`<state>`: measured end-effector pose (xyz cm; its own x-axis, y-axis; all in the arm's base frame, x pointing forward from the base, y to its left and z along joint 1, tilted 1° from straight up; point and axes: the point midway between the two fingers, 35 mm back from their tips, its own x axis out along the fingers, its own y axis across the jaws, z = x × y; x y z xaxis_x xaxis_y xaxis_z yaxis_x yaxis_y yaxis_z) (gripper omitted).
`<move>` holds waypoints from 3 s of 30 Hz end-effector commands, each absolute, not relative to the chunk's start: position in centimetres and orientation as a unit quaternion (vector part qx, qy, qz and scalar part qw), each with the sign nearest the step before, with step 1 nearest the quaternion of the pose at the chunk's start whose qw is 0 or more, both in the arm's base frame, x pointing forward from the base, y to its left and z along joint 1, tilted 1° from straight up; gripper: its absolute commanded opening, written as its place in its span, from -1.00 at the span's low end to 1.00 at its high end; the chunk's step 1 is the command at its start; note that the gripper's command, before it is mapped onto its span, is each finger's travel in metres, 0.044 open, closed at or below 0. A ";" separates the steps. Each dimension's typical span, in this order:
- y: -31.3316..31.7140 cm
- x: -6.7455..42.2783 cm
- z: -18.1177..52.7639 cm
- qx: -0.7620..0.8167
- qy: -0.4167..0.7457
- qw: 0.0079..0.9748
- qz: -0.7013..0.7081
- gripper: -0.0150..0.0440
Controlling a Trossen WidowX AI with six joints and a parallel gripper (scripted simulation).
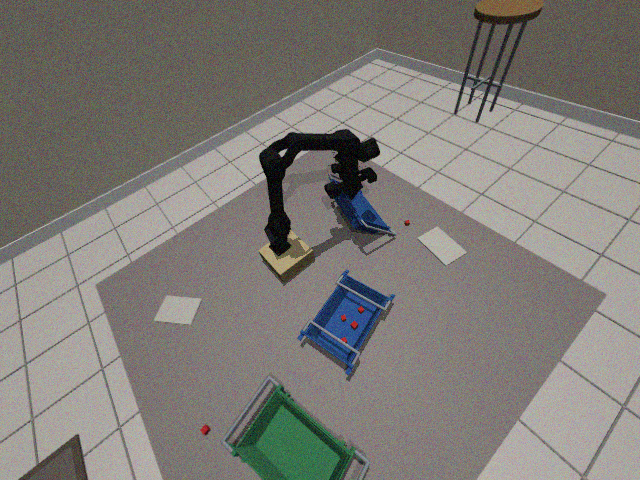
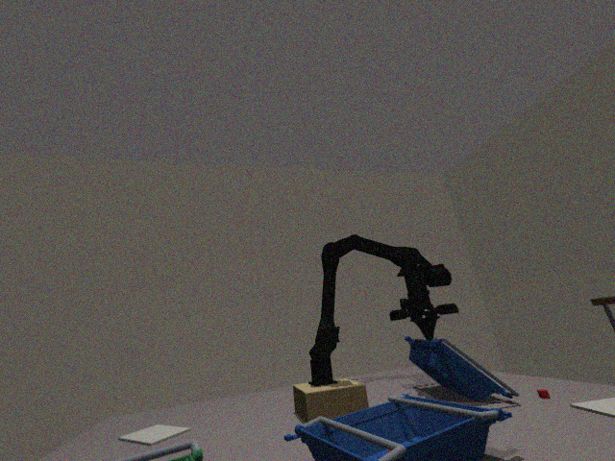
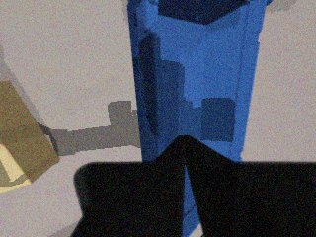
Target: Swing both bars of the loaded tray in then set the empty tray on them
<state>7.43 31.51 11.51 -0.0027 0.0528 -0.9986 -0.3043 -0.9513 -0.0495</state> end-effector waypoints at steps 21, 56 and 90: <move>30.2 7.1 15.3 -0.695 0.090 0.129 0.702 -0.49; 30.2 7.1 15.3 -0.695 0.090 0.129 0.702 -0.49; 24.9 5.2 11.0 -0.694 0.096 0.126 0.702 1.00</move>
<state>5.85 26.93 13.60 -0.0042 0.0493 -0.9988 -0.3053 -0.9511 -0.0457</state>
